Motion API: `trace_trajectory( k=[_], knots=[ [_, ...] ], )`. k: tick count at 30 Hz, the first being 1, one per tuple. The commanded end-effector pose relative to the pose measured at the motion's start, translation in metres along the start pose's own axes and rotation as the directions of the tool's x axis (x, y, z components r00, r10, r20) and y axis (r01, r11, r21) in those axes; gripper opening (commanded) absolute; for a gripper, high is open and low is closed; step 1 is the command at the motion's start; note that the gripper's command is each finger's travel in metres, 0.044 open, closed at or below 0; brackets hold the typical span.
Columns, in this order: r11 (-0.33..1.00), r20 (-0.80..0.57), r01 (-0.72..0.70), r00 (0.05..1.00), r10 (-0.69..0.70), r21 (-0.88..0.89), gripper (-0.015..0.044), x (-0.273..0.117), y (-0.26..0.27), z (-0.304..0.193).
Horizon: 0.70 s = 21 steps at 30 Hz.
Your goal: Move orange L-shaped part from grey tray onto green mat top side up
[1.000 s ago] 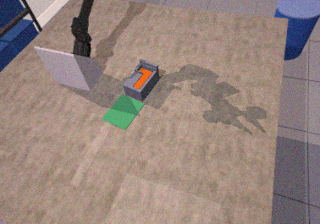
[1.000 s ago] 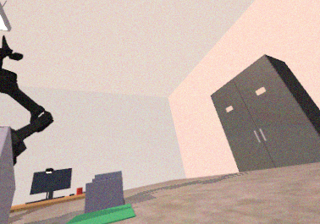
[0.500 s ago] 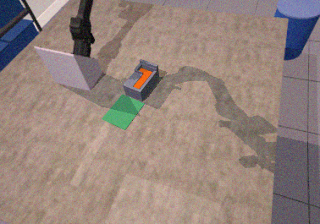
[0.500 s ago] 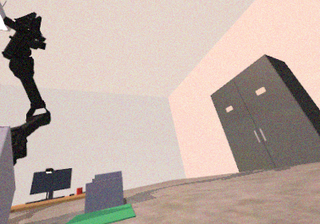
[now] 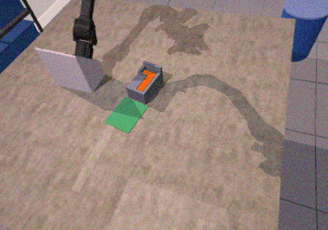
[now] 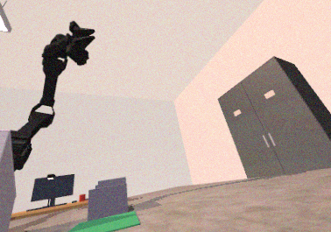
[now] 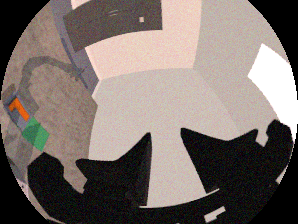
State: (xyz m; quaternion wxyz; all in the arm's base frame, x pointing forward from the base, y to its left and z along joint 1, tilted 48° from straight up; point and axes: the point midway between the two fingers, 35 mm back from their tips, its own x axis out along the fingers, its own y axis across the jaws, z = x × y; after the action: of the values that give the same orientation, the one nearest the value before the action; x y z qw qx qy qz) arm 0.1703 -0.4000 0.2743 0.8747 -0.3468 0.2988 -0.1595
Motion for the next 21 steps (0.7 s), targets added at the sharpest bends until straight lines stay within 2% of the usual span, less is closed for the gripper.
trace_trajectory(
  k=[1, 7, 12, 17, 21],
  knots=[
    [0.957, 0.056, -0.218, 0.976, 0.211, 0.193, 0.018, 0.038, 0.06, 0.026],
    [0.778, 0.126, -0.491, 0.866, 0.484, 0.392, 0.018, 0.068, 0.145, 0.071],
    [0.543, 0.155, -0.654, 0.702, 0.695, 0.527, 0.018, 0.071, 0.221, 0.106],
    [0.282, 0.145, -0.707, 0.478, 0.866, 0.648, 0.018, 0.055, 0.297, 0.138],
    [0.099, 0.104, -0.658, 0.263, 0.959, 0.746, 0.018, 0.028, 0.355, 0.158]
  ],
)
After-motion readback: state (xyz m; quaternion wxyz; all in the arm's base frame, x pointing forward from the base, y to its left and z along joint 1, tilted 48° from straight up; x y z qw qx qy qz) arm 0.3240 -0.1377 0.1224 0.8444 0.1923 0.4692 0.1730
